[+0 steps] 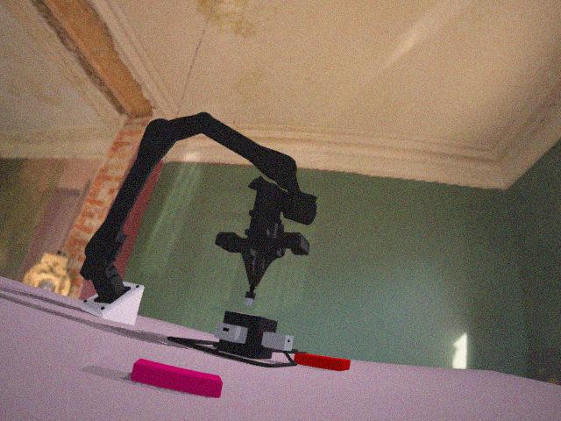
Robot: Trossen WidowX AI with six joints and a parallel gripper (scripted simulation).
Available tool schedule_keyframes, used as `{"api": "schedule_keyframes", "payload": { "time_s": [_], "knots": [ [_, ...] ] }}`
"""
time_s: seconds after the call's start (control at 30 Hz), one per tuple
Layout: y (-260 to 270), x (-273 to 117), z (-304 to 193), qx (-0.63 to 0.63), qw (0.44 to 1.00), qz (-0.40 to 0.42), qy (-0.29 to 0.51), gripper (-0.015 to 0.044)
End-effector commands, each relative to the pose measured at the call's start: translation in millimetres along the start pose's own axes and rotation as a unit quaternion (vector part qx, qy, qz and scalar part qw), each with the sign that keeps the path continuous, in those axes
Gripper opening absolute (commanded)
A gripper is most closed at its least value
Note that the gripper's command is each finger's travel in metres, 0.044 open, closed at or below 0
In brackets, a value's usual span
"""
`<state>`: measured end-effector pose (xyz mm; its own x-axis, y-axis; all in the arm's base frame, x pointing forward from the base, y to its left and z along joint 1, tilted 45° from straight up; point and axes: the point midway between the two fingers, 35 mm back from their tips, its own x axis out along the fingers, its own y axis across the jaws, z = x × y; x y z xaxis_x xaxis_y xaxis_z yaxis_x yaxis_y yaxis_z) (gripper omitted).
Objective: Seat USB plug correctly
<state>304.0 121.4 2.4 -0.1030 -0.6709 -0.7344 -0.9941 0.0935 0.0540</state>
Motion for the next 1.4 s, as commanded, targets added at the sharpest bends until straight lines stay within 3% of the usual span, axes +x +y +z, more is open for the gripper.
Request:
{"api": "schedule_keyframes", "payload": {
  "time_s": [0.0, 1.37],
  "knots": [
    [1.2, 1.5, 0.5, -0.002, 1.000, 0.003, -0.002, 0.0000],
    [1.6, 6.4, 2.8, -0.003, 1.000, 0.003, -0.018, 0.0000]
  ]
}}
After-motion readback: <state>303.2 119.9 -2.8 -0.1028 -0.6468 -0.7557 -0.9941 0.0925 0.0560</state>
